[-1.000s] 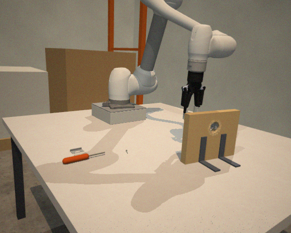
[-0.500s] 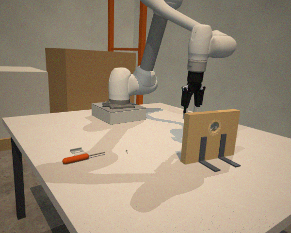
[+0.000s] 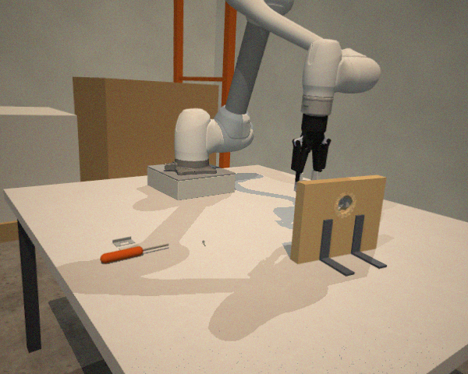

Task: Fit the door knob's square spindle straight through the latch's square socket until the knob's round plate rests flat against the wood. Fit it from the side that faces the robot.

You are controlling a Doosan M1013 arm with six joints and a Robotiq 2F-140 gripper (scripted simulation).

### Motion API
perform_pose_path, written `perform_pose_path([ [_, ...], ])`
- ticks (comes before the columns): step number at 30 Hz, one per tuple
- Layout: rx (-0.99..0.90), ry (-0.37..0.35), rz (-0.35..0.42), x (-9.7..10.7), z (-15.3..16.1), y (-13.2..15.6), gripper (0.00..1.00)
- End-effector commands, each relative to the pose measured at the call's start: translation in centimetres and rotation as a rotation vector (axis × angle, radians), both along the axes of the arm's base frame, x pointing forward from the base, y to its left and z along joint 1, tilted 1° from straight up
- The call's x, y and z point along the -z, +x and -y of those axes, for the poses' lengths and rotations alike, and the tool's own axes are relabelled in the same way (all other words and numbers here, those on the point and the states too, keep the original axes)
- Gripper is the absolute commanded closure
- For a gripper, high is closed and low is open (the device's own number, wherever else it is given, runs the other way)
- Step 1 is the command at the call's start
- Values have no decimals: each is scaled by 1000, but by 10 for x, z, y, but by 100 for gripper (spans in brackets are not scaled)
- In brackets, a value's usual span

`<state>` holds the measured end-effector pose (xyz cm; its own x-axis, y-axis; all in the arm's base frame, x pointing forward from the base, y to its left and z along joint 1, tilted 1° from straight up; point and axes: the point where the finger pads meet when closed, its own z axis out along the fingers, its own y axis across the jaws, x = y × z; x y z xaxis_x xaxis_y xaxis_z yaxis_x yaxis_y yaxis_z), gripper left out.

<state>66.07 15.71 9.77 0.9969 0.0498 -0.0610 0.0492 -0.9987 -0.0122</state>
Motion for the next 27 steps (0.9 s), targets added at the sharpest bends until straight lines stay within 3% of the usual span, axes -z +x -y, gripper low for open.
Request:
perform_pose_path([
  [1,0,0,0,0,0,2,58],
  [27,0,0,0,0,0,7,58],
])
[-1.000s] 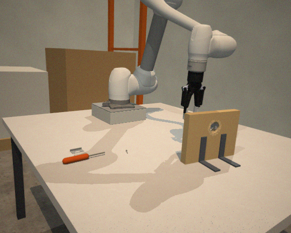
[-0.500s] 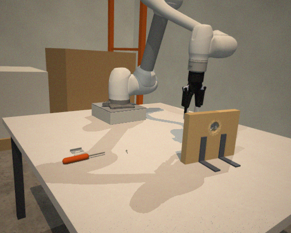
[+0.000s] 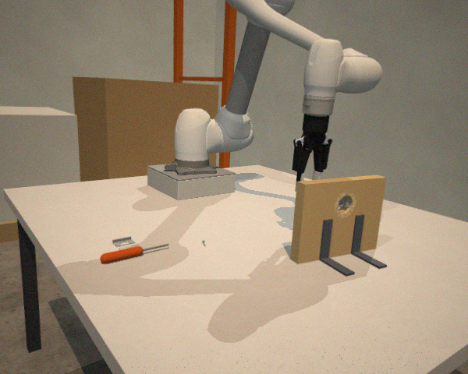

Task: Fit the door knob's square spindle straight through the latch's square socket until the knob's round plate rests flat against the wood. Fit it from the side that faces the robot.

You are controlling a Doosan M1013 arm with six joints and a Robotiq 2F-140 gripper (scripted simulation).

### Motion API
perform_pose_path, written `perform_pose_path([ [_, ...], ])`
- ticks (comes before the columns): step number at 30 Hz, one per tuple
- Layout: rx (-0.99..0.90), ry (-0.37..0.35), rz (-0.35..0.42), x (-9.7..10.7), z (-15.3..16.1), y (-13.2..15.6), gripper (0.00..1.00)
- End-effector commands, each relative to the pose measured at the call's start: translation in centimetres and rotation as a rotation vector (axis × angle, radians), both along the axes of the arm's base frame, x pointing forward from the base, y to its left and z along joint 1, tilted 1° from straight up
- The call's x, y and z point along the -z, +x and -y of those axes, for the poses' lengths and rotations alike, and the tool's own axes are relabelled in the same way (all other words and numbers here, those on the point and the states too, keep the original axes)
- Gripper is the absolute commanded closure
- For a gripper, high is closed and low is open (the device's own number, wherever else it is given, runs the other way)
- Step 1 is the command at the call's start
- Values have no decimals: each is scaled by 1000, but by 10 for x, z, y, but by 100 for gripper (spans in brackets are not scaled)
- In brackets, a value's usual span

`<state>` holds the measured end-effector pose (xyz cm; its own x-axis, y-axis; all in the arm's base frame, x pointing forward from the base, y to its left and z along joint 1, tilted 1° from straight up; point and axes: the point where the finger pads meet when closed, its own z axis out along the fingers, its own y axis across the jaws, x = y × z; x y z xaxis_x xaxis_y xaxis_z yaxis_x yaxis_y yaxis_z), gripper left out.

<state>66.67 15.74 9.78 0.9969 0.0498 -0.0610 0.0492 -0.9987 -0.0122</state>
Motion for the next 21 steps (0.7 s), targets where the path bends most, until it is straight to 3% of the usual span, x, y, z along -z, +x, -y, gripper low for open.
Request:
perform_pose_path([
  [1,0,0,0,0,0,1,58],
  [21,0,0,0,0,0,3,58],
])
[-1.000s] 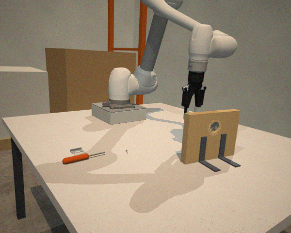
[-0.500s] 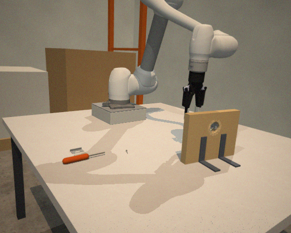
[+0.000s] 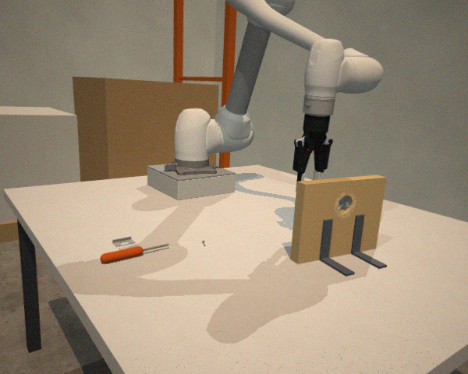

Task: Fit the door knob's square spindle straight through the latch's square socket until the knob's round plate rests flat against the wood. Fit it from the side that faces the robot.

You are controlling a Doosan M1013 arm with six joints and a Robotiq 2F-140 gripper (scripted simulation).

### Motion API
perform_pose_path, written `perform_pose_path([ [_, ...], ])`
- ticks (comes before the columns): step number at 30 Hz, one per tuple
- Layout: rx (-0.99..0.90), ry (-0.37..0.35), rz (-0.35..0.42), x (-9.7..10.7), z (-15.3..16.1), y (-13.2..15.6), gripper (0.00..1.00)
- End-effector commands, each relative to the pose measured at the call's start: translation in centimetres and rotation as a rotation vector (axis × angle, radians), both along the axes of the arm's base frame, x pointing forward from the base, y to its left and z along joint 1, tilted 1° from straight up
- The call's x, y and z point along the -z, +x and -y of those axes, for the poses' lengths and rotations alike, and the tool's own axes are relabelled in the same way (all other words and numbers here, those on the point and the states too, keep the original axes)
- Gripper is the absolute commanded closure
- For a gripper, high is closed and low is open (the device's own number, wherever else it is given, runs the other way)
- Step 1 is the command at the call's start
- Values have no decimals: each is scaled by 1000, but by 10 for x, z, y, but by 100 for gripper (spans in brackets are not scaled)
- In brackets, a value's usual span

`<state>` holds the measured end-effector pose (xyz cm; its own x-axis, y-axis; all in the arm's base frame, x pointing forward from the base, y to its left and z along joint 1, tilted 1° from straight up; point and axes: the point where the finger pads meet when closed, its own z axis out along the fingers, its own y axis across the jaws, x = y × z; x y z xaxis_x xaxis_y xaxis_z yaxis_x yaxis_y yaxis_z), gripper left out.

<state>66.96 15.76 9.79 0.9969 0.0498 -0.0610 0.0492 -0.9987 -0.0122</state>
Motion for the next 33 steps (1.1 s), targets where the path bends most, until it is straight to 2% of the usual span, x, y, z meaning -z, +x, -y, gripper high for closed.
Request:
perform_pose_path([
  [1,0,0,0,0,0,1,58],
  [33,0,0,0,0,0,8,58],
])
